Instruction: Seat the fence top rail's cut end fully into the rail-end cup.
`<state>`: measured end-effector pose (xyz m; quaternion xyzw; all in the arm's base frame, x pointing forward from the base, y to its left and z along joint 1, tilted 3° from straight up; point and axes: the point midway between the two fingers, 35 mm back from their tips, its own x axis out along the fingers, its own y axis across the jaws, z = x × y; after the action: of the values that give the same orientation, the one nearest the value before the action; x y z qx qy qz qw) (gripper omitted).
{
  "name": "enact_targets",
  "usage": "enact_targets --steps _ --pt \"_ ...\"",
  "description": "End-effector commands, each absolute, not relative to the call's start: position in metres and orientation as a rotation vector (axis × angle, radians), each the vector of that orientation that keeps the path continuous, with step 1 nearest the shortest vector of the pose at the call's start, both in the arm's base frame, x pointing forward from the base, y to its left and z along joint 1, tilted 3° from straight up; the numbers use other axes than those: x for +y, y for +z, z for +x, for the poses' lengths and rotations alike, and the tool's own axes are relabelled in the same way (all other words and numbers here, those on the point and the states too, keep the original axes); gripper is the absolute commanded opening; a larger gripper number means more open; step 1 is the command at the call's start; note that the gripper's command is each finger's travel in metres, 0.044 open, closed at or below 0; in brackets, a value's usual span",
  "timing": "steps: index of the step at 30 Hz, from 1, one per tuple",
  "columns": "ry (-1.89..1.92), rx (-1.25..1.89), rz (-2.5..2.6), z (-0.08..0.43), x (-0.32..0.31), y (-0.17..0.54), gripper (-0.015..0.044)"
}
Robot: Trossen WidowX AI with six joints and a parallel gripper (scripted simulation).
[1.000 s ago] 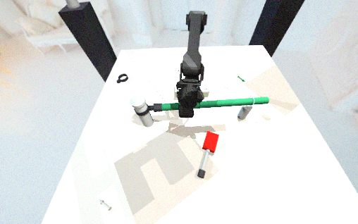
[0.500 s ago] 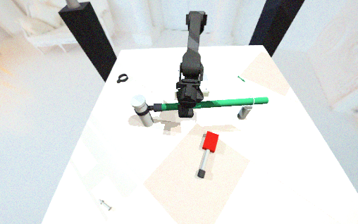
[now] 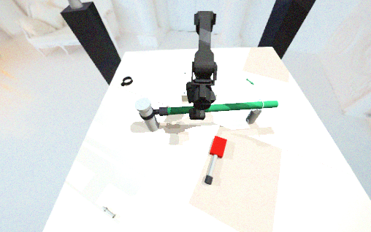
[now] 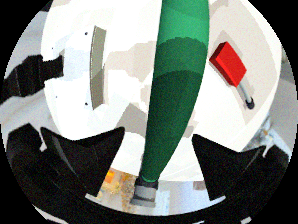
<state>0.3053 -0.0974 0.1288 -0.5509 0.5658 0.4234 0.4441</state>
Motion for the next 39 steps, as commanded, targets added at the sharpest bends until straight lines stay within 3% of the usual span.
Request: enact_targets --steps 1,15,39 --pt "1.034 1.394 -1.376 0.306 -0.082 0.148 0.044" --pt "1.046 1.387 -1.377 0.301 -0.064 0.198 0.044" --pt "1.046 1.387 -1.377 0.301 -0.064 0.198 0.044"
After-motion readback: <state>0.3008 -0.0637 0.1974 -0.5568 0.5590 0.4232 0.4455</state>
